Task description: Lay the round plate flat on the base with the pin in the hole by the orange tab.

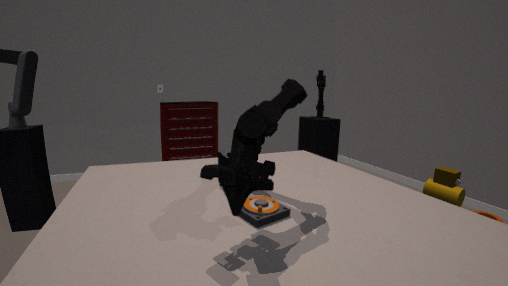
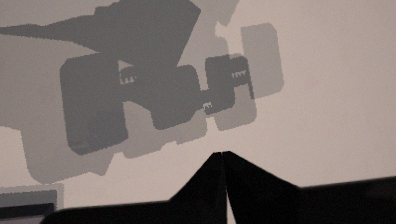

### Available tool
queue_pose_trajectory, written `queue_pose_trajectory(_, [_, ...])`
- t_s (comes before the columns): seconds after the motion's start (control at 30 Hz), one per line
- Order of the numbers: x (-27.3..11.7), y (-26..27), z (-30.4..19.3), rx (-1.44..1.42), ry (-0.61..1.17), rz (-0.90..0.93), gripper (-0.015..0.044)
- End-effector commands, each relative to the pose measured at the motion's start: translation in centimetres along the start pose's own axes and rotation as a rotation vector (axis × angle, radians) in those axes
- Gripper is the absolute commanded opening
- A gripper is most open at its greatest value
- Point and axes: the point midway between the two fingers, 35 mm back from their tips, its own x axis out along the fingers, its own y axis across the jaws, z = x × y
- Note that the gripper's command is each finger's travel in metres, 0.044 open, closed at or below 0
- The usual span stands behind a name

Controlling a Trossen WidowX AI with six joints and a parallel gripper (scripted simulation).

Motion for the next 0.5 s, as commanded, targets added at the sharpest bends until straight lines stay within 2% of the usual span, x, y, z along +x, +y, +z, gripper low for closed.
queue_pose_trajectory(0.0, [-3.8, 6.8, -0.5, 0.239, 0.212, 0.237, 0.0000])
queue_pose_trajectory(0.23, [-6.3, 10.6, -1.0, 0.371, 0.339, 0.347, 0.0000])
queue_pose_trajectory(0.47, [-6.4, 10.8, -0.9, 0.374, 0.342, 0.350, 0.0000])
